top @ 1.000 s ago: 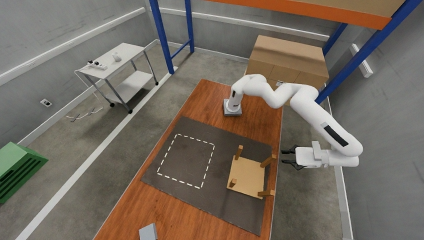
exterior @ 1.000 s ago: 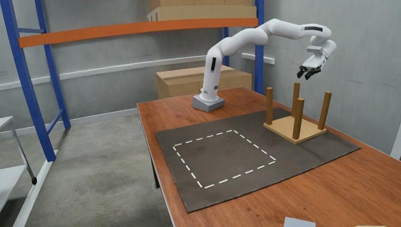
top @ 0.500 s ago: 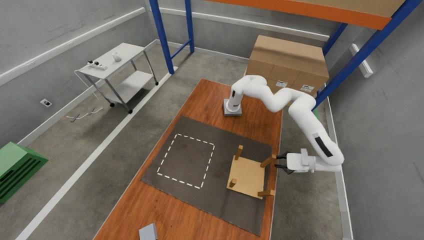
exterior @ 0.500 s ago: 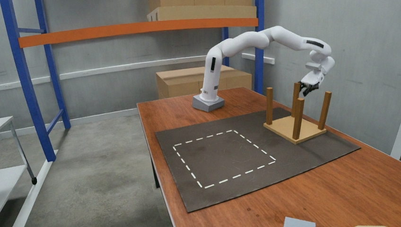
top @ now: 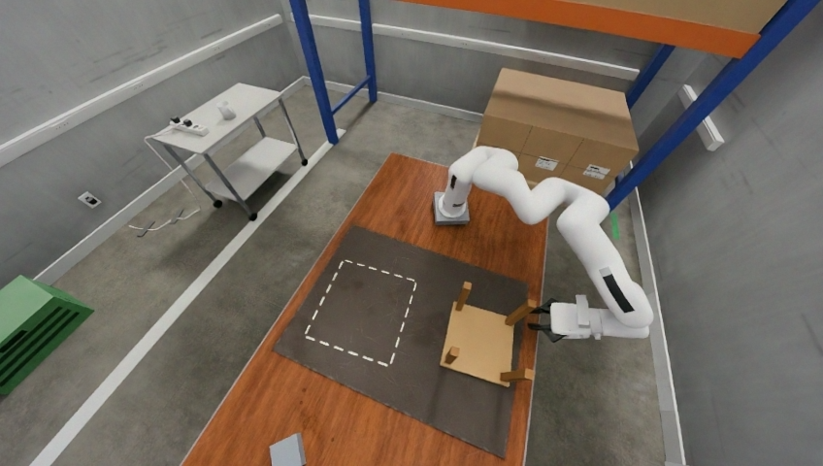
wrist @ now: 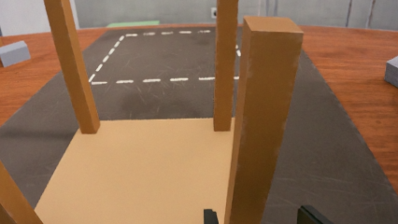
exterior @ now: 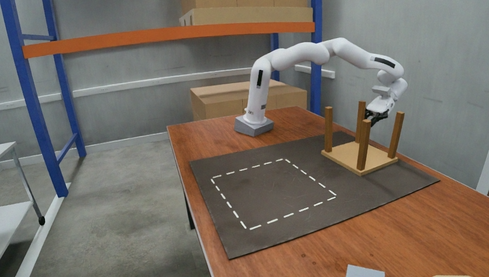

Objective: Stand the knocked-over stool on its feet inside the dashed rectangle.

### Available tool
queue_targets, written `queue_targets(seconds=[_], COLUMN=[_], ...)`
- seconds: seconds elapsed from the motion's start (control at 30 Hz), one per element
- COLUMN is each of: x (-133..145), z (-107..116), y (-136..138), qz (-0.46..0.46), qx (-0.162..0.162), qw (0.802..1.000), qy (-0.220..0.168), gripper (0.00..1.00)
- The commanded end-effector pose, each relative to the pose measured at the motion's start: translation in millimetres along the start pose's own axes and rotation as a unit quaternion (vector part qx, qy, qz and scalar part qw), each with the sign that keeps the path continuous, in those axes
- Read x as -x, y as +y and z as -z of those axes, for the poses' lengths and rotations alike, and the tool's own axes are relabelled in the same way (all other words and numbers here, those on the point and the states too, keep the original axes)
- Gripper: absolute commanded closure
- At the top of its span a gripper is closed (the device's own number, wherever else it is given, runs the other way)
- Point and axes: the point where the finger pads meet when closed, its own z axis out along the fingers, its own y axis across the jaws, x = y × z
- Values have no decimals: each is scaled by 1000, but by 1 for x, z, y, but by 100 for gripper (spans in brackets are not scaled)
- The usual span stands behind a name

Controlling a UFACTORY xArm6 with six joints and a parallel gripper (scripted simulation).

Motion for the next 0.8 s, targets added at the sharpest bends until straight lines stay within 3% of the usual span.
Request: queue_targets(seconds=[0.0, 0.37, 0.77], x=[-1, 0, 0], z=[1, -6, -32], y=[-1, -1, -1], qz=[-1, -1, -1], qx=[0, 0, 0], qw=[1000, 1000, 1000], qy=[-2, -2, -2], gripper=[47, 47, 47])
